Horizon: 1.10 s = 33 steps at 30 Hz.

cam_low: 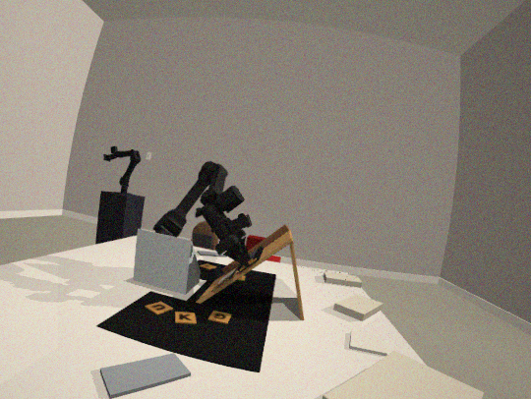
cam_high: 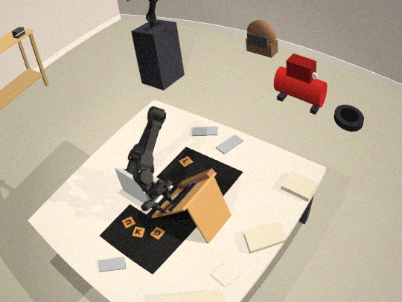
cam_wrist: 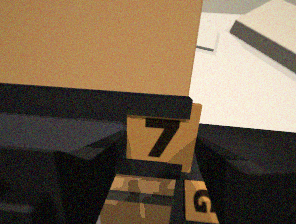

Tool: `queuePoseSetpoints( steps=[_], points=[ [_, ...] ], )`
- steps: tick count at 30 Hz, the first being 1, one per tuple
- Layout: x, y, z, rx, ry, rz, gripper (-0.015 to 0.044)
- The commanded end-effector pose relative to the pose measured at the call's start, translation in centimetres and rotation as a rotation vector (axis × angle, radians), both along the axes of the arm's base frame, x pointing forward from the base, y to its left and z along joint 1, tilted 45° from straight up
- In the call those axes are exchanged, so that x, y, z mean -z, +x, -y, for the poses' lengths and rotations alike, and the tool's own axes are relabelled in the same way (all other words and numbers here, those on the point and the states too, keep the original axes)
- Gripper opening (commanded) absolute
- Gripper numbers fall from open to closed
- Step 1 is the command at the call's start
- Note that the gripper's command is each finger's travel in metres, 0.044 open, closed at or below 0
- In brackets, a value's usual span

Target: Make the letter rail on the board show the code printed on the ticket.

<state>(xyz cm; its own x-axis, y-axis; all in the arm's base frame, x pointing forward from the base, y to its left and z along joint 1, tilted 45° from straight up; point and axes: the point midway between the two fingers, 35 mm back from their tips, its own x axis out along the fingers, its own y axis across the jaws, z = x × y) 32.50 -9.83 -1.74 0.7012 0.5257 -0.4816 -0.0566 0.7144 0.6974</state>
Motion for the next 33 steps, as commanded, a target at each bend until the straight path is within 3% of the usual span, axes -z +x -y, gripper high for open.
queuePoseSetpoints(
  steps=[1, 33],
  points=[
    [-0.1, -0.1, -0.2, 0.003, 0.001, -0.005, 0.0],
    [-1.3, -0.3, -1.5, 0.003, 0.002, -0.005, 0.0]
  ],
)
